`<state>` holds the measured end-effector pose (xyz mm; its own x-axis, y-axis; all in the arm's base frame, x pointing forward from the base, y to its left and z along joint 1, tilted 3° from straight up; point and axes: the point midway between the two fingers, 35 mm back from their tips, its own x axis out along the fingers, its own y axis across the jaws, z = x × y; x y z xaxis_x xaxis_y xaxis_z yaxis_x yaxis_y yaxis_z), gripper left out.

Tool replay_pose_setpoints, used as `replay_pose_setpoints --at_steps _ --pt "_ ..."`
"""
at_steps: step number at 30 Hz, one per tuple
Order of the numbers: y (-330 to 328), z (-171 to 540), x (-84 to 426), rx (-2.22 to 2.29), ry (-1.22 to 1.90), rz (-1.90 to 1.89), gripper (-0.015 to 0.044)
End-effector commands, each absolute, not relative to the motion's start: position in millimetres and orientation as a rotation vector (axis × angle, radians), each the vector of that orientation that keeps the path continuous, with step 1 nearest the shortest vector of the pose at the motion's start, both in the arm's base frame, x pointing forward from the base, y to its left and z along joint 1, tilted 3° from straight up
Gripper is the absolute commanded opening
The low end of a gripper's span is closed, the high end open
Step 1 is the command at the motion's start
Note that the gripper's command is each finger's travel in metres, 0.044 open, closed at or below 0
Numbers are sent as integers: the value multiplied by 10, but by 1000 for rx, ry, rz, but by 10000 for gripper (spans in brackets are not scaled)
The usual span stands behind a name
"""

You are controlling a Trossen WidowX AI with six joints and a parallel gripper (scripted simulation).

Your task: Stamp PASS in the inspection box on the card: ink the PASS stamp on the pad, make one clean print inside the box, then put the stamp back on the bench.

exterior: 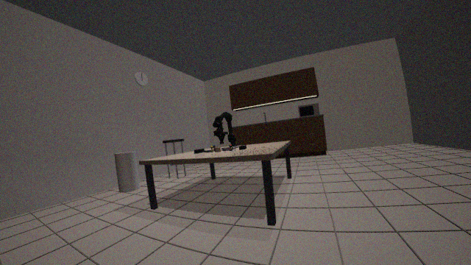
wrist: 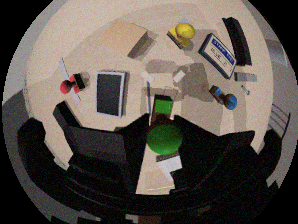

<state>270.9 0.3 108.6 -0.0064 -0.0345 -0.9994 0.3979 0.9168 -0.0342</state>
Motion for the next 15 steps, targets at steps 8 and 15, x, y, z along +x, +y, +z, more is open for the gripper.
replay_pose_setpoints --at_steps 8,15 --pt "-182 1070 2567 377 1528 -441 0" --pt "-184 1025 2572 377 1527 -441 0"
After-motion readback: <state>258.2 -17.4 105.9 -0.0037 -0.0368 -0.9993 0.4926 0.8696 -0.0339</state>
